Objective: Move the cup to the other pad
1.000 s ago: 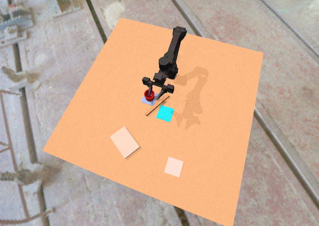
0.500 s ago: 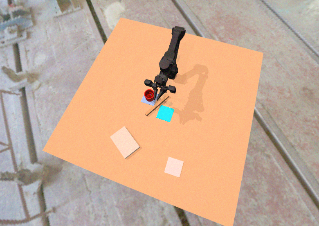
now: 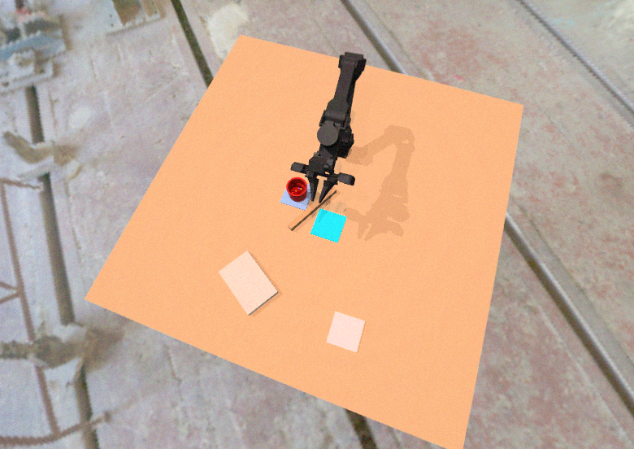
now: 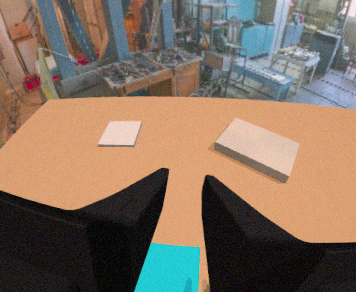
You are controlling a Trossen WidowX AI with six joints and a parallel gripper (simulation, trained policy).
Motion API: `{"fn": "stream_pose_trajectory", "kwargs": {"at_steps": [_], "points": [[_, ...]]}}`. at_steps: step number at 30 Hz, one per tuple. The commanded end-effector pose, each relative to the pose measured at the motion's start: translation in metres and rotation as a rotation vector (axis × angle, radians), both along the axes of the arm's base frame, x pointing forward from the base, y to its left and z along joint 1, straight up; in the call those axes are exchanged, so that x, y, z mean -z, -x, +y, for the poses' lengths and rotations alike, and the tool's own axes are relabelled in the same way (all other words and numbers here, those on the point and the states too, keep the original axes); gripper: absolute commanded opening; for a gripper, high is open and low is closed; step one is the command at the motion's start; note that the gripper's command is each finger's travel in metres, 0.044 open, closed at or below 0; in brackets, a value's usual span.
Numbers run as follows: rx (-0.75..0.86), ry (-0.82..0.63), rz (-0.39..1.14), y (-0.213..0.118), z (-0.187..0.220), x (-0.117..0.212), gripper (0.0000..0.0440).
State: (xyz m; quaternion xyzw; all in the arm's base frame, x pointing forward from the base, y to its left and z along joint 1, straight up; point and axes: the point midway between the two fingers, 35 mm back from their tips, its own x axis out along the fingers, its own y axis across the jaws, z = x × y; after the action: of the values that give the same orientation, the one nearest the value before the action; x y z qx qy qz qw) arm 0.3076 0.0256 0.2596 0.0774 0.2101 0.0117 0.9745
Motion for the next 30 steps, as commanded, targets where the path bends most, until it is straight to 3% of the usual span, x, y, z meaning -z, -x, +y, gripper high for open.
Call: {"fn": "stream_pose_trajectory", "kwargs": {"at_steps": [1, 18, 30], "points": [[0.002, -0.019, 0.061, 0.002, 0.003, 0.004, 0.0093], [0.006, -0.016, 0.336, 0.014, 0.010, 0.025, 0.0079], [0.009, 0.026, 0.527, 0.026, 0.007, 0.040, 0.0108]]}}
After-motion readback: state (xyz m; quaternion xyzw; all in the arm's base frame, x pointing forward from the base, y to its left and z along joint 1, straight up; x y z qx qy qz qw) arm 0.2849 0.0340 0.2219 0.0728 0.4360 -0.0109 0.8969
